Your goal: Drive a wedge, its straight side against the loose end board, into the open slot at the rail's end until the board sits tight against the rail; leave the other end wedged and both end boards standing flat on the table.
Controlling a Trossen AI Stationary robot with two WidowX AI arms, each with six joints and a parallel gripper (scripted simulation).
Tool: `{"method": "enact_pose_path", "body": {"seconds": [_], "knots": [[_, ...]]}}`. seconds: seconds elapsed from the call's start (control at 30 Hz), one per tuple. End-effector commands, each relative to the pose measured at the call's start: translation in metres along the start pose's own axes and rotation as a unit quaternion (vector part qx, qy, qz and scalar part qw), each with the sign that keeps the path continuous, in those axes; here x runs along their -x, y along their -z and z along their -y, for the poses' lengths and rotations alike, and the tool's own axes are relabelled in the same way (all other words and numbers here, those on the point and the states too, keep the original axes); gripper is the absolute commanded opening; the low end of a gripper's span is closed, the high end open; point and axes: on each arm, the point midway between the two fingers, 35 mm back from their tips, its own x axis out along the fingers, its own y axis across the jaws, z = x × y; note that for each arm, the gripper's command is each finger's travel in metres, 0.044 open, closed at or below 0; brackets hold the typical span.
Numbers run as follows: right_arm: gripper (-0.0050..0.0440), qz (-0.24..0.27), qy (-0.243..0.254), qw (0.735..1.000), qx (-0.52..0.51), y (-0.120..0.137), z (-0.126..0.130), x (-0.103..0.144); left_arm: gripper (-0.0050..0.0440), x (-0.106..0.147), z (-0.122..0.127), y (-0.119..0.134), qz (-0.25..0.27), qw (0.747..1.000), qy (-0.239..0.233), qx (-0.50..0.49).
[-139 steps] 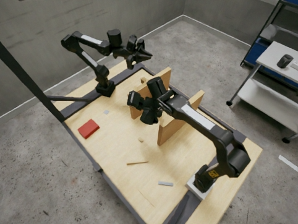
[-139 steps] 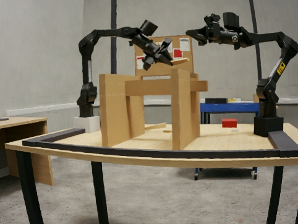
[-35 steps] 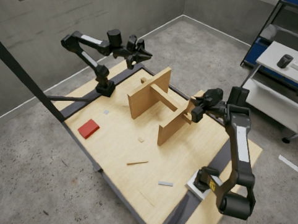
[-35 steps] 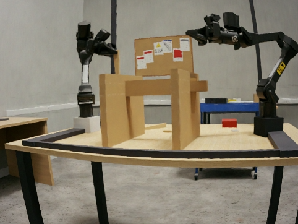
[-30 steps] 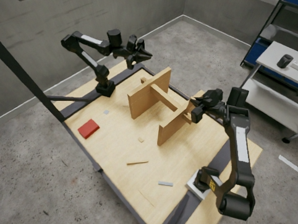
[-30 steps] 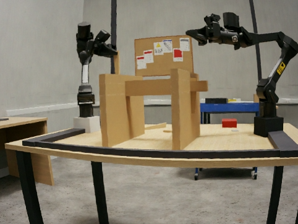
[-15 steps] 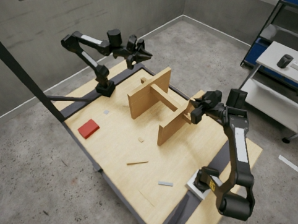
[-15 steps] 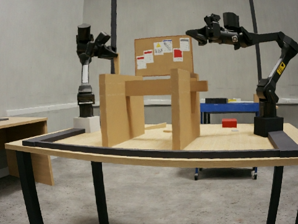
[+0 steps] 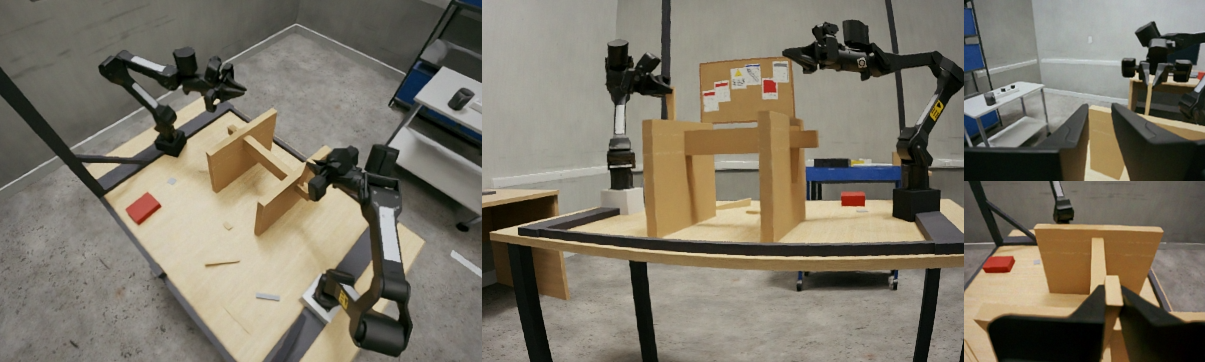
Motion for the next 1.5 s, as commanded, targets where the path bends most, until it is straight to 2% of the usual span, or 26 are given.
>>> {"method": "enact_pose_path", "body": {"seconds": [0.0,0.7,0.8,0.93,1.2,1.23,1.47], "knots": [[0.001,0.004,0.0,1.0,0.003,0.0,-0.003,0.001,0.0085,0.0,0.0,-0.01,0.011,1.0,0.0,-0.001],[0.001,0.004,-0.001,1.0,0.003,0.024,-0.003,-0.008,0.0085,0.0,0.0,-0.01,0.011,1.0,0.0,-0.001],[0.001,0.007,0.0,1.0,0.006,0.019,-0.002,-0.007,0.0085,0.0,0.0,-0.01,0.011,1.0,0.0,-0.001],[0.001,-0.002,0.001,1.0,-0.002,0.035,0.0,-0.013,0.0085,0.0,0.0,-0.01,0.011,1.0,0.0,-0.001],[0.001,0.001,-0.001,1.0,-0.002,0.043,-0.001,-0.016,0.0085,0.0,0.0,-0.01,0.011,1.0,0.0,-0.001],[0.001,0.004,0.0,1.0,0.003,0.036,0.0,-0.014,0.0085,0.0,0.0,-0.01,0.011,1.0,0.0,-0.001],[0.001,0.004,0.0,1.0,0.003,0.04,-0.002,-0.014,0.0085,0.0,0.0,-0.01,0.011,1.0,0.0,-0.001]]}}
